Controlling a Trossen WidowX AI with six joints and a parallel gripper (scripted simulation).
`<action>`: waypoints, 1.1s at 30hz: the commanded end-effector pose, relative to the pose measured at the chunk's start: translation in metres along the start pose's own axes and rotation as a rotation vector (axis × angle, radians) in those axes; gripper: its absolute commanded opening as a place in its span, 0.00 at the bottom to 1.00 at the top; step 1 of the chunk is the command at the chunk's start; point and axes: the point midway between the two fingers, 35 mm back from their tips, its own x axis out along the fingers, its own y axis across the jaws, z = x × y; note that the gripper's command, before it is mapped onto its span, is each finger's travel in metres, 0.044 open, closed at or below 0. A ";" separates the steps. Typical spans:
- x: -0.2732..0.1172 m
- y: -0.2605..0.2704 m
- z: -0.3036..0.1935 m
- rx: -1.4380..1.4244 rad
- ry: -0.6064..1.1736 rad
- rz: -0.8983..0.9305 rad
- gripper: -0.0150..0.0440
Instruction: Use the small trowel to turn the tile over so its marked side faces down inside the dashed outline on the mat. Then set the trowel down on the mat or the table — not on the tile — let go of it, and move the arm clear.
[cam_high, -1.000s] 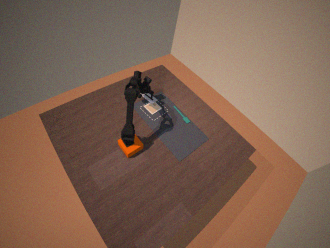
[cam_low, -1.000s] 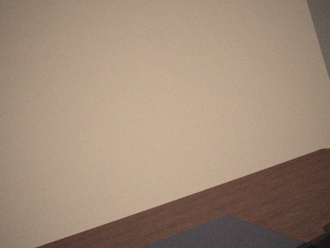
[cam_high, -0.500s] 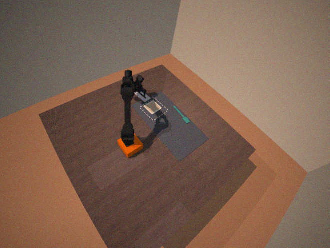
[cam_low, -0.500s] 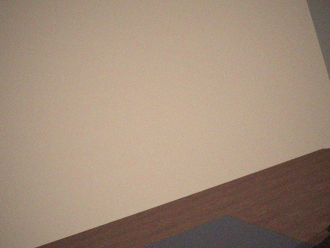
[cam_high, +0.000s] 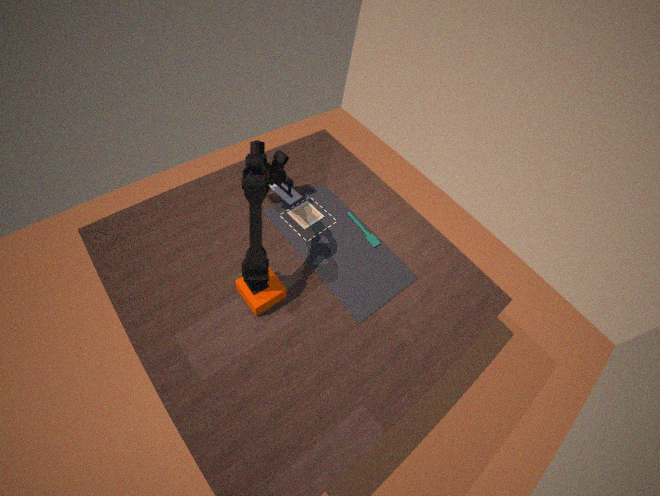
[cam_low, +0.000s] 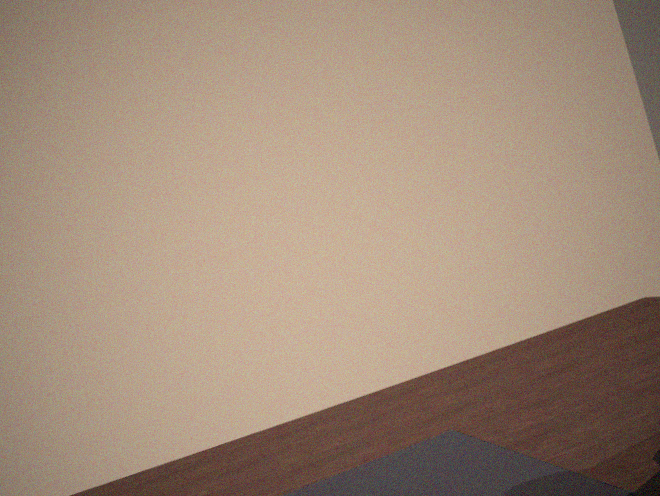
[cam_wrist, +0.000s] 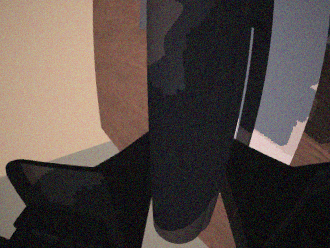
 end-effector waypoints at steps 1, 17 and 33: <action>0.003 -0.001 0.000 0.011 -0.002 0.013 0.25; 0.019 -0.019 0.000 0.011 -0.002 0.013 0.25; 0.019 -0.020 0.020 0.010 -0.003 0.013 0.25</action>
